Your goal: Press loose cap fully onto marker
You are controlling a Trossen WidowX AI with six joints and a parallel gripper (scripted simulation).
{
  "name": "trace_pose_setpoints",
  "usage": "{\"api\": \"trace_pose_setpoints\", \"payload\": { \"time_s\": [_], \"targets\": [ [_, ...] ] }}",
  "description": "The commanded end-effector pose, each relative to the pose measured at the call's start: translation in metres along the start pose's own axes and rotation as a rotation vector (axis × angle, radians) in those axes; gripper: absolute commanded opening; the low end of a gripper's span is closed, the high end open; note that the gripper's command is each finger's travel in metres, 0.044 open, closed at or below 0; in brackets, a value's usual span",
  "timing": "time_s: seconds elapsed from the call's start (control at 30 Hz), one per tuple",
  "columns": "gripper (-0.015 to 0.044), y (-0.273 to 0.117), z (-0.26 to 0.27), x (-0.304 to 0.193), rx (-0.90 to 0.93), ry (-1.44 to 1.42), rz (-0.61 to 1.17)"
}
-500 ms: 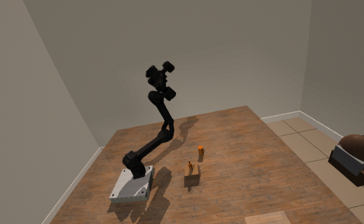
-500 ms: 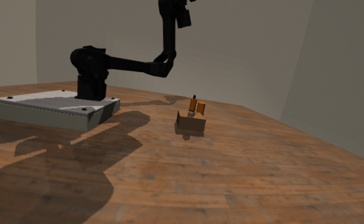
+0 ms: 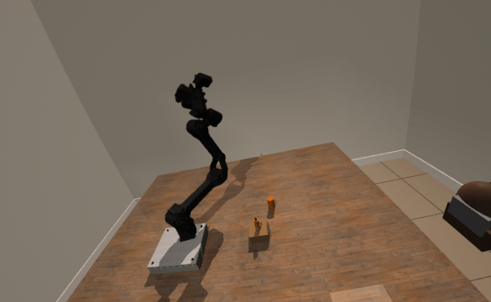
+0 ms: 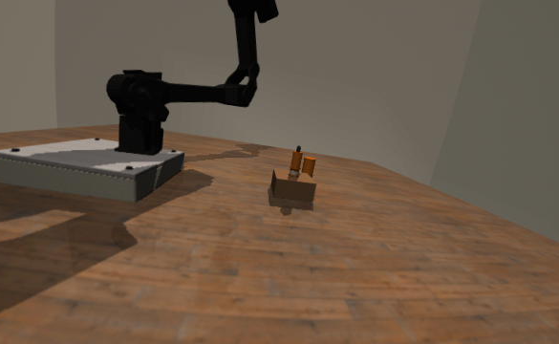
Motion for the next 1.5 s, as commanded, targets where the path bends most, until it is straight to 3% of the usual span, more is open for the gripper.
{"api": "trace_pose_setpoints", "payload": {
  "time_s": [0.0,0.47,0.7,0.9,1.2,1.47],
  "targets": [
    [0.0252,0.007,0.009,0.038,-0.015,-0.066,-0.124],
    [0.0252,0.002,0.014,0.156,-0.244,-0.357,-0.500],
    [0.0252,-0.033,-0.006,0.234,-0.556,-0.553,-0.733],
    [0.0252,-0.080,-0.036,0.281,-0.913,-0.658,-0.825],
    [0.0252,-0.164,-0.094,0.307,-1.498,-0.678,-0.719],
    [0.0252,-0.235,-0.146,0.282,-1.928,-0.551,-0.399]
  ]
}}
Point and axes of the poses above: the point midway between the two fingers, 35 mm back from their tips, its own y axis out along the fingers, its own z axis across the jaws, x = y × z, the point moved 9 cm from there along -y, back along the fingers, and after that the axes turned 1 degree about -y, right-handed, at the moved point
